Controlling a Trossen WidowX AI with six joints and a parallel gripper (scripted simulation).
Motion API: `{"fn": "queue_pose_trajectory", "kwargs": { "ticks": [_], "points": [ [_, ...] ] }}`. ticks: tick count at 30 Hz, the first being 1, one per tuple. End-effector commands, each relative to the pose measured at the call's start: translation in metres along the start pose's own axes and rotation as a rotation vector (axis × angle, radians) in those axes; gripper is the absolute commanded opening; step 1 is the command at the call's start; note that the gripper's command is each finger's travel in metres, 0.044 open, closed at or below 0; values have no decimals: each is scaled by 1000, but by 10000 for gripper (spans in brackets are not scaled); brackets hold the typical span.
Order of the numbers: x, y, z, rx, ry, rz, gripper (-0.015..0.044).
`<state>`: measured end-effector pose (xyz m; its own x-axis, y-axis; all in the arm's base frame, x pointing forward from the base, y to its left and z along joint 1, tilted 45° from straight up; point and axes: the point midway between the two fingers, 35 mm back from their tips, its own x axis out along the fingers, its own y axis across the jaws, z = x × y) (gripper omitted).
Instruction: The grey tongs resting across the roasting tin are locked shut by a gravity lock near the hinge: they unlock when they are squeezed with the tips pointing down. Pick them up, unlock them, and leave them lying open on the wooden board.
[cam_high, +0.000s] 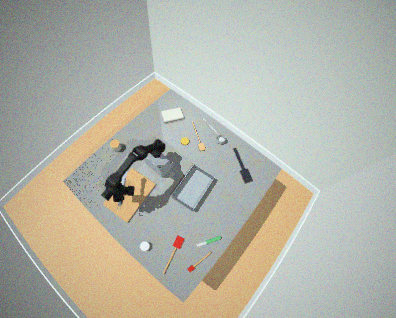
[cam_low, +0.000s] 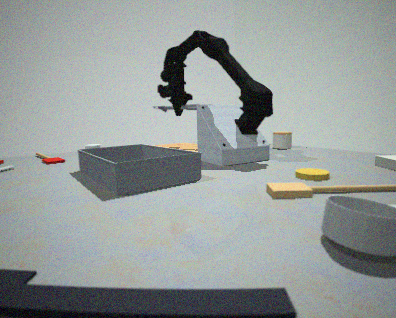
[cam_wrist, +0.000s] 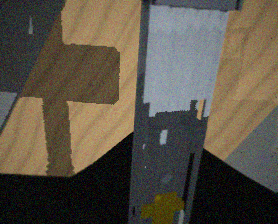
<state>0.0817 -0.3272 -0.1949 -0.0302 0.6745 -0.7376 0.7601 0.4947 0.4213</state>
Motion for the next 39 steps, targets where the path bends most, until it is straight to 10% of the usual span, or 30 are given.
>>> {"fn": "queue_pose_trajectory", "kwargs": {
  "ticks": [1,39],
  "points": [
    [8,-1,0,-2,7,-3,-150],
    [71,-1,1,0,2,-7,-150]
  ]
}}
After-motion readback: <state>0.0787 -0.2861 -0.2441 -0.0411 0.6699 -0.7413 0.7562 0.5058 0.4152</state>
